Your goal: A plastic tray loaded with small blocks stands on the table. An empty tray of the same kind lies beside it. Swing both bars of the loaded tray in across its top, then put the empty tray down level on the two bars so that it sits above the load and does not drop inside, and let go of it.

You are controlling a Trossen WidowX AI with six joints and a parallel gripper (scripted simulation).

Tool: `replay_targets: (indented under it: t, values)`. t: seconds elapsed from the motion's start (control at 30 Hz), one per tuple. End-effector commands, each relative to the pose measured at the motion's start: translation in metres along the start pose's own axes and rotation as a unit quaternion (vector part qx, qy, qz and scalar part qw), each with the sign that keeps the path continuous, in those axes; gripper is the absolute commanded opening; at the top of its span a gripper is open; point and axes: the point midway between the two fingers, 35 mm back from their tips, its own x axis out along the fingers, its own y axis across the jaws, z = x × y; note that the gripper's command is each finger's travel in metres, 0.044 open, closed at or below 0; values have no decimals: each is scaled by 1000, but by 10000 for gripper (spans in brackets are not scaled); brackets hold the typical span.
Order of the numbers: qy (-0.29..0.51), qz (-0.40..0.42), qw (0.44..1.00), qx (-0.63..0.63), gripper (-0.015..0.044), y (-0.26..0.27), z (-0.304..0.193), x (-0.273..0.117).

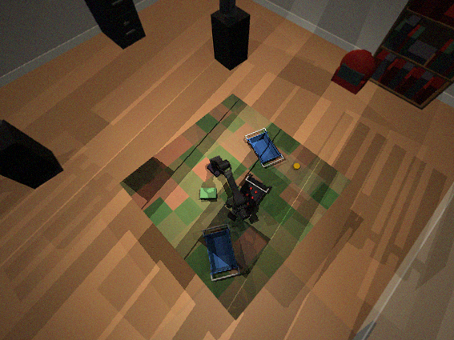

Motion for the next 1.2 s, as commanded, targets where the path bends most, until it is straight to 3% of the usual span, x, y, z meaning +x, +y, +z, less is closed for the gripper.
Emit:
replay_targets:
  t: [0.0,0.33,0.63,1.0,1.17]
  values:
    - [7,-3,1000,-2,88,-12,-2,-16]
    - [7,-4,1000,-2,88,-43,-2,-20]
    - [7,-5,1000,-1,88,-70,-3,0]
    - [7,-5,1000,-1,88,-66,-3,-43]
    - [5,-9,1000,-2,88,-67,-3,-35]
